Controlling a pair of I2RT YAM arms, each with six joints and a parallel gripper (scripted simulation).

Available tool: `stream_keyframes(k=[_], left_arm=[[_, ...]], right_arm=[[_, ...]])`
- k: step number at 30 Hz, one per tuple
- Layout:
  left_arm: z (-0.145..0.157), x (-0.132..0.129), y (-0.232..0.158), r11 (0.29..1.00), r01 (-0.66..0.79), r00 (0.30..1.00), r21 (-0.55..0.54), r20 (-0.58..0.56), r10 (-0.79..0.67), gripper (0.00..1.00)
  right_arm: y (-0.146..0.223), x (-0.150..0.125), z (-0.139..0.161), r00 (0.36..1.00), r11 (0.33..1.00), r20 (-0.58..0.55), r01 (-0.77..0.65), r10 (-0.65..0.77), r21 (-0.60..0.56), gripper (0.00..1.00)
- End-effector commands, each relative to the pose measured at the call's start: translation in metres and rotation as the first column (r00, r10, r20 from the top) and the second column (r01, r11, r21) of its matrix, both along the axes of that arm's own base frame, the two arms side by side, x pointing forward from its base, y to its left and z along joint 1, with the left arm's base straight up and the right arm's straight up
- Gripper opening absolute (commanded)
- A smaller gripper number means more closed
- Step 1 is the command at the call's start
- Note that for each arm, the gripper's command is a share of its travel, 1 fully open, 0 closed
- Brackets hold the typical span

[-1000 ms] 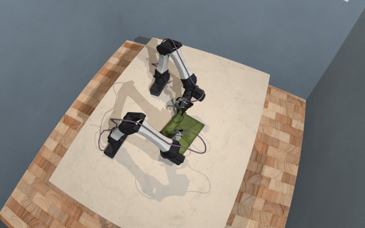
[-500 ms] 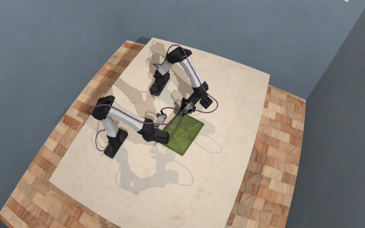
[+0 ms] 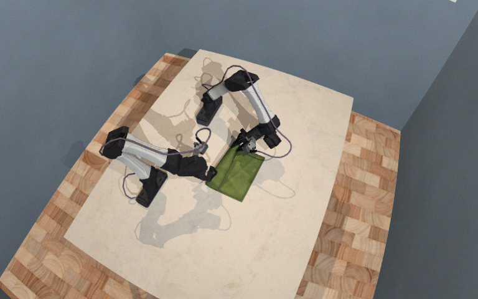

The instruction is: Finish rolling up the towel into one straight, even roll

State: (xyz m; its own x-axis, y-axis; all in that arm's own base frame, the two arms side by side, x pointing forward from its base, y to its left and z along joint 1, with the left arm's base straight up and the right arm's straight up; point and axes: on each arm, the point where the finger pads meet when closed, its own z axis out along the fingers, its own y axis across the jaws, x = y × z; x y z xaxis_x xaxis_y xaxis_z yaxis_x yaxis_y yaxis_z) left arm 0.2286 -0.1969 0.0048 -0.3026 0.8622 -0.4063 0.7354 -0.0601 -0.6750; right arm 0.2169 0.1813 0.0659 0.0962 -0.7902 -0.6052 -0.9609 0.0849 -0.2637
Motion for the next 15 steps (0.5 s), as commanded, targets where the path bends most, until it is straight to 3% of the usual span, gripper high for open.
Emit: stream_keyframes(k=[1, 10, 15], left_arm=[[0.006, -0.003, 0.001, 1.000, 0.006, 0.999, -0.006, -0.041, -0.006, 0.29], [-0.006, -0.003, 0.001, 1.000, 0.006, 0.999, -0.006, -0.041, -0.006, 0.29], [-0.006, -0.003, 0.001, 1.000, 0.006, 0.999, -0.006, -0.041, -0.006, 0.29]], right_arm=[[0.002, 0.017, 0.006, 0.995, 0.999, 0.083, 0.050, -0.051, 0.011, 0.98], [-0.005, 0.040, 0.015, 0.993, 0.997, 0.083, -0.079, 0.078, 0.011, 0.98], [-0.005, 0.040, 0.003, 0.993, 0.997, 0.083, -0.082, 0.081, 0.011, 0.98]])
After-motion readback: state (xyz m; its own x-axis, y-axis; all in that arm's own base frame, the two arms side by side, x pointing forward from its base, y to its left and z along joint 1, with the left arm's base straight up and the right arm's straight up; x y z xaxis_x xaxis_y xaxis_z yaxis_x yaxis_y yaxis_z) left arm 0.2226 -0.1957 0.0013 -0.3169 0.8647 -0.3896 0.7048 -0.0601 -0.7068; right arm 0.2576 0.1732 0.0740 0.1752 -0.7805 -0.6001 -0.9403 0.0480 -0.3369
